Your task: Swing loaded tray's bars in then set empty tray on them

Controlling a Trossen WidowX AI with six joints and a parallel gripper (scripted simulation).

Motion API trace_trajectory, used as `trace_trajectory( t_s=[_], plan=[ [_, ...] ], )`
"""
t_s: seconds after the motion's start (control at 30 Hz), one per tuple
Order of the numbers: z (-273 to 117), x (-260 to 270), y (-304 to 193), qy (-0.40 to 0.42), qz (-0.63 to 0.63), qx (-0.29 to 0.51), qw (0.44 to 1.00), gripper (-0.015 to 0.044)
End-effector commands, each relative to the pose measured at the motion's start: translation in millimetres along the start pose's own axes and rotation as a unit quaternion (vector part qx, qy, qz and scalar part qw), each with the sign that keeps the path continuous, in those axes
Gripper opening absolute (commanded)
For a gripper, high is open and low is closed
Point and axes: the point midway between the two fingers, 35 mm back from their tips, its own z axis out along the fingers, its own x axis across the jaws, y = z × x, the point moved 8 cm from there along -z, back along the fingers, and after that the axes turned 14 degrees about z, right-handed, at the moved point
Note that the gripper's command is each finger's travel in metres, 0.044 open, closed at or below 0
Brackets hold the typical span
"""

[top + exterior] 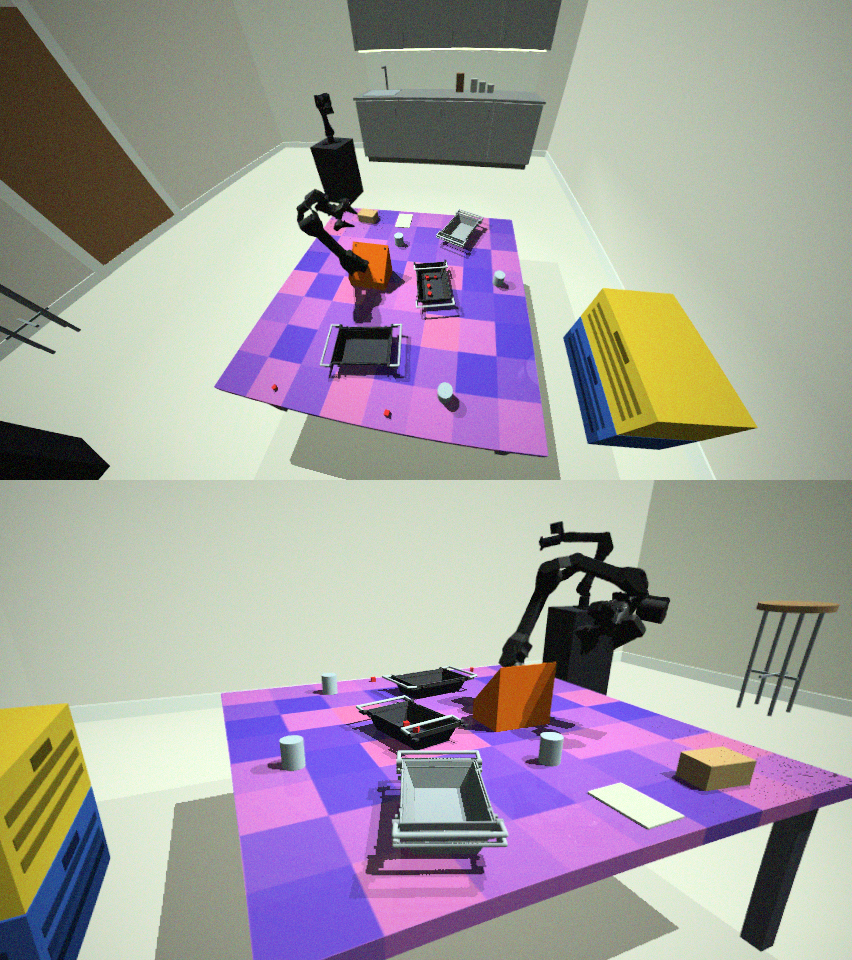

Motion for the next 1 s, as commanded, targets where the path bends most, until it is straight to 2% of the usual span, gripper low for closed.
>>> trace_trajectory(
  t_s=[0.0,0.37,0.97],
  plan=[
    [0.0,0.0,0.0,0.0,0.0,0.0,1.0,0.0374],
    [0.0,0.0,0.0,0.0,0.0,0.0,1.0,0.0086],
    [0.0,0.0,0.0,0.0,0.0,0.0,1.0,0.0086]
  ],
)
